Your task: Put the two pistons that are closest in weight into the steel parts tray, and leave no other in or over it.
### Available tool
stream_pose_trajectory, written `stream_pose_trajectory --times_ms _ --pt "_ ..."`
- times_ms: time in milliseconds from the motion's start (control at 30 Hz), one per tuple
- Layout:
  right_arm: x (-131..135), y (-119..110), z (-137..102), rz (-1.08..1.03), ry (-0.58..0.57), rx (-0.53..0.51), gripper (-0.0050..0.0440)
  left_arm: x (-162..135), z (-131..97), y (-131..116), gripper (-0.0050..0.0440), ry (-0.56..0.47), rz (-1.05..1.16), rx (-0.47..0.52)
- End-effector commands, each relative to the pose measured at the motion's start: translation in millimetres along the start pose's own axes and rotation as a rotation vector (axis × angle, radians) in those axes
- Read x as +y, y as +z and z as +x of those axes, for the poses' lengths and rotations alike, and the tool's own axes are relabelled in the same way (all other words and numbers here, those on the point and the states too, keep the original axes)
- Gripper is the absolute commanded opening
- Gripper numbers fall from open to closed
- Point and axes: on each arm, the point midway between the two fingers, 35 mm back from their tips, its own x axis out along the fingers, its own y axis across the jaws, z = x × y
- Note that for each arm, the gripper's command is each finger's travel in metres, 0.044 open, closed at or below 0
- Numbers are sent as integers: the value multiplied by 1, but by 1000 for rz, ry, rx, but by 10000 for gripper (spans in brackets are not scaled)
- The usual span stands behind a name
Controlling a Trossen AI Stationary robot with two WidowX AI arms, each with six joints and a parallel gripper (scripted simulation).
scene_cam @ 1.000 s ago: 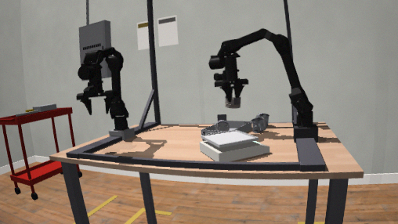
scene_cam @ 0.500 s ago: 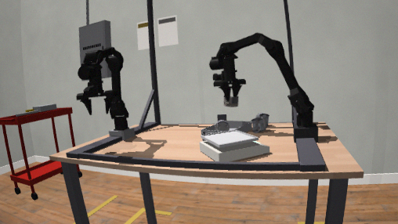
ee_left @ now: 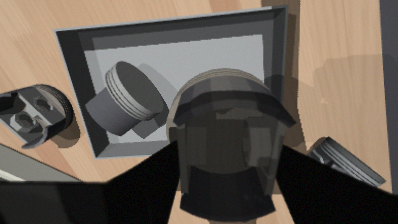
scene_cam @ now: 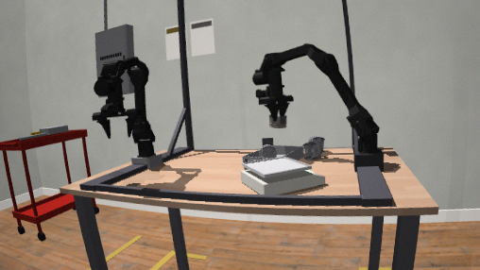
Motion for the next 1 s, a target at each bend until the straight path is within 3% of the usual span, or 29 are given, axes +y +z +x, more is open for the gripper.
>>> stream_pose_trajectory --times_ms 0,967 --pt "0 5 -8 1 2 -32 400 1 -16 5 158 -17 -114 -39" --pt "0 5 -8 1 2 -32 400 1 -21 4 158 -83 -777 -5"
